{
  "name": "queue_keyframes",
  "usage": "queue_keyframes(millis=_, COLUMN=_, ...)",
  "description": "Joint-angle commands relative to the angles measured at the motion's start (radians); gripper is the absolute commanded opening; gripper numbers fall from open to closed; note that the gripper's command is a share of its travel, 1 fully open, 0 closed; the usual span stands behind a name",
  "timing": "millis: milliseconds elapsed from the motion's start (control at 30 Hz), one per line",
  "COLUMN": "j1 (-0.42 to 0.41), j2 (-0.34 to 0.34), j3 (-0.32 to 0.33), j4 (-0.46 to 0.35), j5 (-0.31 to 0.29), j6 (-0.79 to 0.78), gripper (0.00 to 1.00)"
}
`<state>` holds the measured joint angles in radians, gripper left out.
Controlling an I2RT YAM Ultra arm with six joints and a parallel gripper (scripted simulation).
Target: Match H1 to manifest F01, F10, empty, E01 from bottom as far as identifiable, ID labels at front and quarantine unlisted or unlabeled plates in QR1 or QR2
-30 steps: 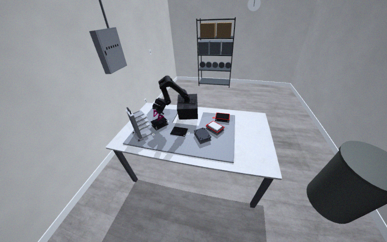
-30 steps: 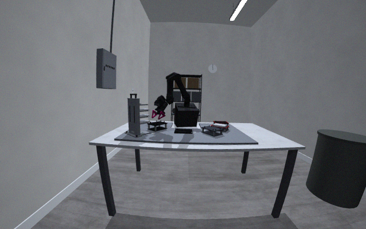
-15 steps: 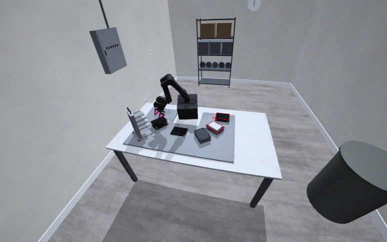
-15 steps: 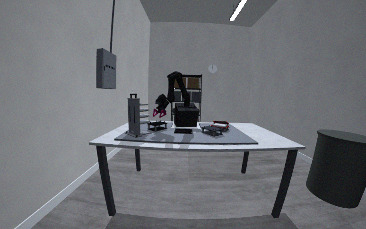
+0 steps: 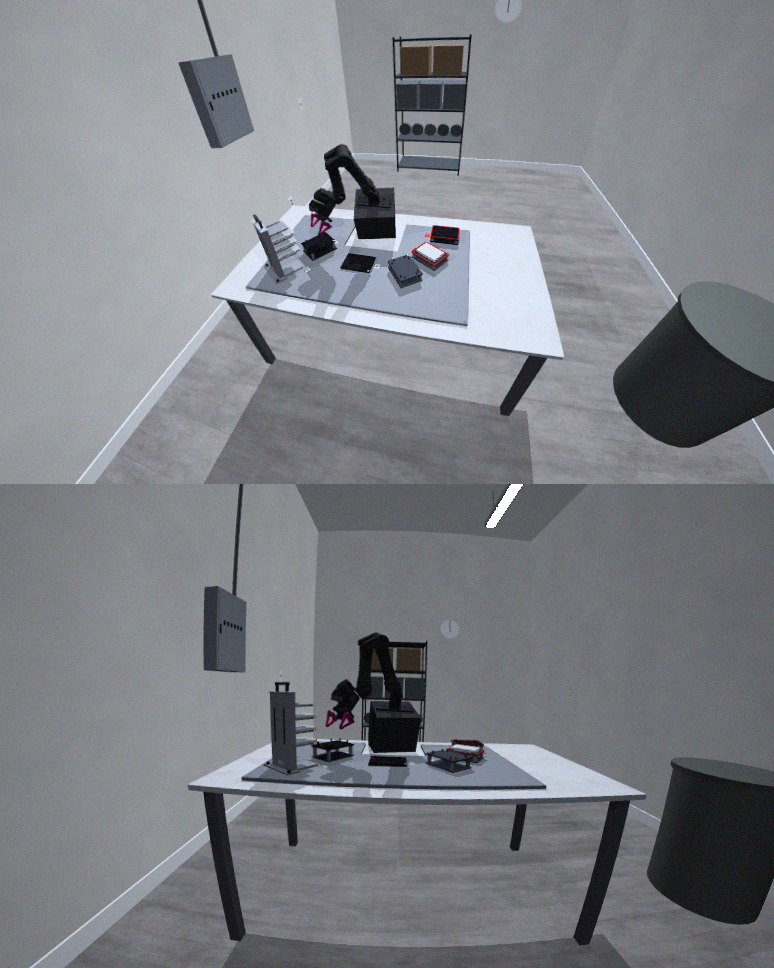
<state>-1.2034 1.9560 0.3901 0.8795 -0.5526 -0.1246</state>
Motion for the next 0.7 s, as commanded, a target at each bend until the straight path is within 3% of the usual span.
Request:
queue_keyframes(millis=0, j1=-0.014, j2=-0.030, j3=-0.007, j4=-0.011, j5=-0.017, j6=-0.012, gripper=1.00)
queue_keyframes(millis=33, j1=-0.019, j2=-0.038, j3=-0.012, j4=-0.017, j5=-0.020, j6=-0.016, gripper=1.00)
queue_keyframes(millis=167, j1=-0.002, j2=0.045, j3=-0.010, j4=0.071, j5=-0.007, j6=-0.003, gripper=1.00)
queue_keyframes(millis=233, j1=-0.002, j2=0.045, j3=-0.010, j4=0.071, j5=-0.007, j6=-0.003, gripper=1.00)
queue_keyframes(millis=600, j1=0.045, j2=0.275, j3=0.021, j4=0.287, j5=0.030, j6=0.031, gripper=1.00)
queue_keyframes(millis=667, j1=0.045, j2=0.275, j3=0.021, j4=0.287, j5=0.030, j6=0.031, gripper=1.00)
